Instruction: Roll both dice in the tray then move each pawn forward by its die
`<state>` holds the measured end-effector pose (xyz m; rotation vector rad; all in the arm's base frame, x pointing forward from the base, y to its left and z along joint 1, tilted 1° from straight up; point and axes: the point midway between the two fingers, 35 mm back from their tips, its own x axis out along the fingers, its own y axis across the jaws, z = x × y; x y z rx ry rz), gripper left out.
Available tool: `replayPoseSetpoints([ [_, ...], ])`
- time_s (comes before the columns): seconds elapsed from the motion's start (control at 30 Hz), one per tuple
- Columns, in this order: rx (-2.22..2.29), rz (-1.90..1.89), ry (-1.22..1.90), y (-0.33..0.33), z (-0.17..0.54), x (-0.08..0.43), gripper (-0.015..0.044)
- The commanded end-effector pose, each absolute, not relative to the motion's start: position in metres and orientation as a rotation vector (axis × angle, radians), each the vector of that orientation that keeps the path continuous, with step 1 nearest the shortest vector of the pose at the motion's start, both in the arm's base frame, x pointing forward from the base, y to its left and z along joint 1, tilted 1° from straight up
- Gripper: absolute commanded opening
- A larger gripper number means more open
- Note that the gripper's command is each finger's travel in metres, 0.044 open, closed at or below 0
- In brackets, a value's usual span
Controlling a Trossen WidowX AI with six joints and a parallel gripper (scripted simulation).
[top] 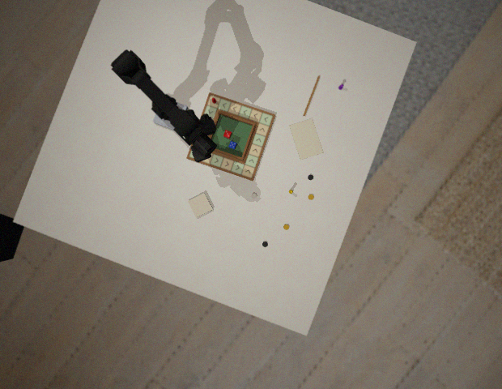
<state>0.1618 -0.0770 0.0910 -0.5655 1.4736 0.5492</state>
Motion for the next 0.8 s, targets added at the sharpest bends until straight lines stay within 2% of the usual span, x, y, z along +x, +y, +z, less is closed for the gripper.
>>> replayPoseSetpoints([
  [0.0, -0.592, 0.58, 1.461, -0.079, 0.092, 0.159, 0.02],
  [0.77, -0.592, 0.58, 1.461, -0.079, 0.055, 0.161, 0.02],
])
